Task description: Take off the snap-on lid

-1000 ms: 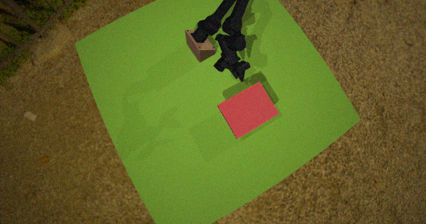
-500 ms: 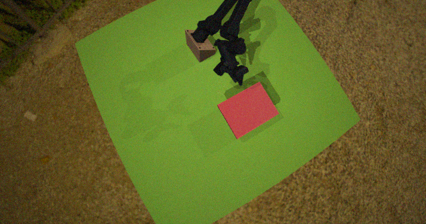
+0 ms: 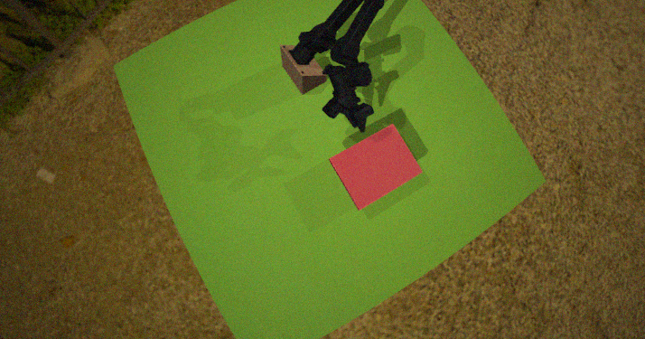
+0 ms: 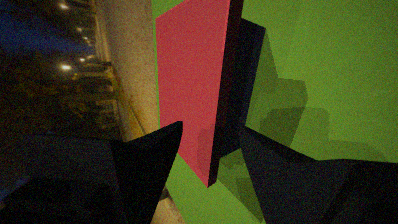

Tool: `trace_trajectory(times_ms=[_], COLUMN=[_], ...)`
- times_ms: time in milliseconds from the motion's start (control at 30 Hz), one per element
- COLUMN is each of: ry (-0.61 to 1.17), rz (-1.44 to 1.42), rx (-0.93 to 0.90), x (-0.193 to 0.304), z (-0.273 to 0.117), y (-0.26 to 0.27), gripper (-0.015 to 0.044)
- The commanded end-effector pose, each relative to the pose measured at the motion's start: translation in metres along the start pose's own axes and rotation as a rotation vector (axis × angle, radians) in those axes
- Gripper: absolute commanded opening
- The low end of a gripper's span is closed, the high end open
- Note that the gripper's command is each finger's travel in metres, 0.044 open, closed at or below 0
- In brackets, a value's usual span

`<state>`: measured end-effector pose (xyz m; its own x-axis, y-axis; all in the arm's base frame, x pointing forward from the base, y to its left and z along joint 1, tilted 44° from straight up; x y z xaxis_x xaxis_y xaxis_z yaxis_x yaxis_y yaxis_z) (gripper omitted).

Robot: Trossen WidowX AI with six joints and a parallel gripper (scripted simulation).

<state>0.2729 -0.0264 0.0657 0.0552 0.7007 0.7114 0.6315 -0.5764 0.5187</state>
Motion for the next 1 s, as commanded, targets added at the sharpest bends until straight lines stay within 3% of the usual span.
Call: trace_trajectory(times_ms=[0,967], ry=[-0.005,-0.002], rz=[0.008,0.006], rx=[0.008,0.007], x=[-0.001,-0.001], z=[0.007,0.052], y=[-0.002,-0.003], gripper=[0.0235,0.0235])
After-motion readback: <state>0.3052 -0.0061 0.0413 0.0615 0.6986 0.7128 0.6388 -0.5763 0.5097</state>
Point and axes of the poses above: the point midway between the two fingers, 35 mm back from their tips, its own z axis out along the fingers, its own y axis across the jaws, x = y × z, the point moved 4 cm from there along -z, back along the fingers, and after that the axes turned 2 degrees about z, right-handed, at the moved point
